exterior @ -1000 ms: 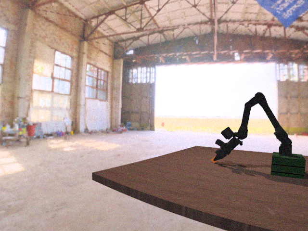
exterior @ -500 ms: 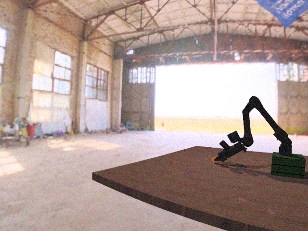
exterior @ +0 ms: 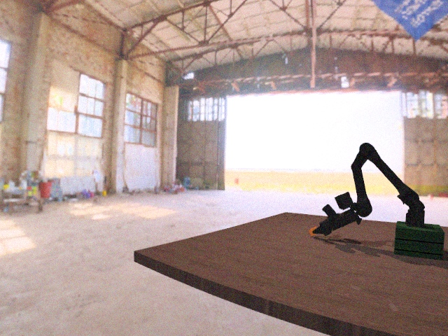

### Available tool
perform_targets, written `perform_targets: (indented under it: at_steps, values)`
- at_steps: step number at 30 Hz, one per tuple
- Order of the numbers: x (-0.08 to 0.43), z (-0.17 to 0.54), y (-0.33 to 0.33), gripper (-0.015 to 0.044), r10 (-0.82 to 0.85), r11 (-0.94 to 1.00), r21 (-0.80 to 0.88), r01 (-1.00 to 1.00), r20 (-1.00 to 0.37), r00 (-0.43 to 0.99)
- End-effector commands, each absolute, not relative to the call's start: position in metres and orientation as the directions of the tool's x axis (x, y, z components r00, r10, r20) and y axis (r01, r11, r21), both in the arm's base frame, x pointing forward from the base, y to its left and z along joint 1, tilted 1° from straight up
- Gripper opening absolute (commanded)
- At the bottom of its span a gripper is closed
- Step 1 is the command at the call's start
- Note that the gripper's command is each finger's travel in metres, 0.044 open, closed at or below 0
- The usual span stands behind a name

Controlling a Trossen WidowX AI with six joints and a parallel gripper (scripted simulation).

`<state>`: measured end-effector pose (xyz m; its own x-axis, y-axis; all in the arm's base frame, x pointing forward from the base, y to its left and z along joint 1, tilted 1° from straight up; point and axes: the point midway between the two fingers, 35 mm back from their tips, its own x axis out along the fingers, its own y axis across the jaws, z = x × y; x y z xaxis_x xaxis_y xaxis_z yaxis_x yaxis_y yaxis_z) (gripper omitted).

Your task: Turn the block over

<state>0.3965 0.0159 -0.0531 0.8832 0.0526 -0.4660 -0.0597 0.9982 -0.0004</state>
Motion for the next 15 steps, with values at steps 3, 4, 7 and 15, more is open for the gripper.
perform_targets:
  at_steps: [3, 4, 7, 15]
  values:
    - [0.3957, -0.0544, 0.0163, 0.0, 0.056, 0.998, 0.004, -0.06, -0.466, 0.883]
    - [0.3957, -0.0544, 0.0163, 0.0, 0.056, 0.998, 0.004, -0.06, -0.466, 0.883]
    - [0.3957, -0.0544, 0.0163, 0.0053, 0.056, 0.998, 0.004, -0.06, -0.466, 0.883]
    - [0.3957, -0.0544, 0.0163, 0.0263, 0.056, 0.998, 0.004, -0.06, -0.466, 0.883]
